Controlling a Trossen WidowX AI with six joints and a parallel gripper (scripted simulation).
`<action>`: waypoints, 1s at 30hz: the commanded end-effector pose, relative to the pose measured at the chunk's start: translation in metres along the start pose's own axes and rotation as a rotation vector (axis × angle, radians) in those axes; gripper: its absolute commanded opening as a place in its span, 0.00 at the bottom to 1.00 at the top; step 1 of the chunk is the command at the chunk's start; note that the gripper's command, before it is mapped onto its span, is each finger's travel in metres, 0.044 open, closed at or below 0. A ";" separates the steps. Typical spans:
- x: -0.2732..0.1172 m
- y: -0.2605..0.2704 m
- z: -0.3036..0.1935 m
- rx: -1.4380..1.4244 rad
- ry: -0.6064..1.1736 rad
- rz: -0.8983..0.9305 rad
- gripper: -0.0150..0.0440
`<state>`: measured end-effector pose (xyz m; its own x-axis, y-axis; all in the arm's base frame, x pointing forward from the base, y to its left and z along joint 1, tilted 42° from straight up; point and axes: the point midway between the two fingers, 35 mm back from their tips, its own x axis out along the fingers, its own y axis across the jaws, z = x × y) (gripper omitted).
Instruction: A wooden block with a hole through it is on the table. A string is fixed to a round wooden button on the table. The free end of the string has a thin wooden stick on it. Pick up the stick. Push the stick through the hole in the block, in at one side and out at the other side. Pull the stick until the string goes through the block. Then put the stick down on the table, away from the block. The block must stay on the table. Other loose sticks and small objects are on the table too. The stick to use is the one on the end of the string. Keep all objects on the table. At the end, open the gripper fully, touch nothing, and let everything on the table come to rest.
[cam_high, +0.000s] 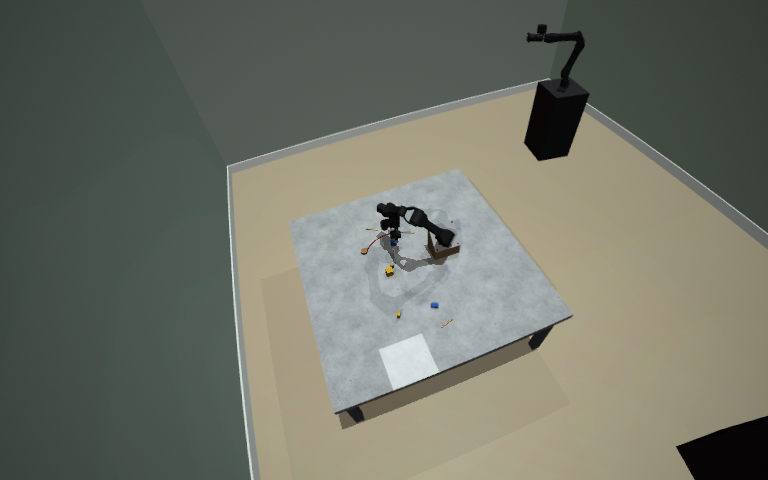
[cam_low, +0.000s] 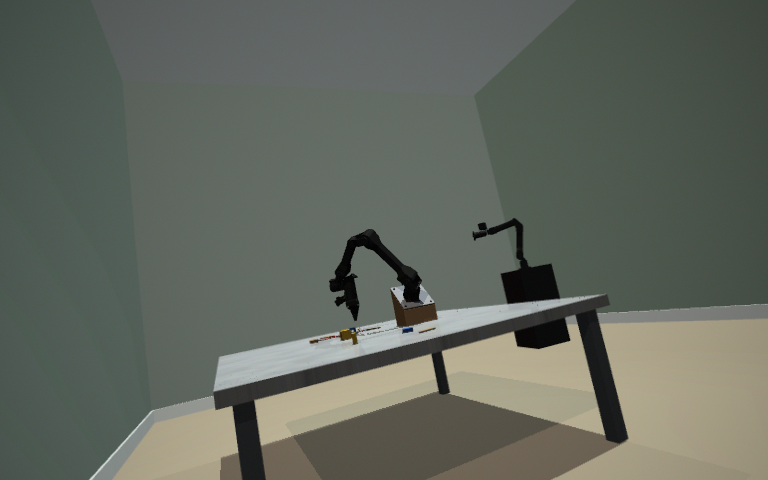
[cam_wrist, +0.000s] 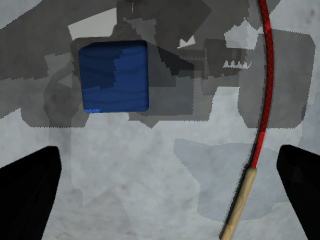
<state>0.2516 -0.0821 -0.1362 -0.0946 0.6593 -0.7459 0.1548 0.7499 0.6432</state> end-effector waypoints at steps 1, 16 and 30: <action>-0.003 -0.023 -0.015 0.913 -0.011 -0.009 1.00; -0.003 -0.039 -0.028 1.728 -0.014 -0.008 1.00; -0.003 -0.051 -0.039 2.487 -0.016 -0.002 1.00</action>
<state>0.2236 -0.1053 -0.1517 -0.0959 0.6573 -0.7475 0.9721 -0.0996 -0.2124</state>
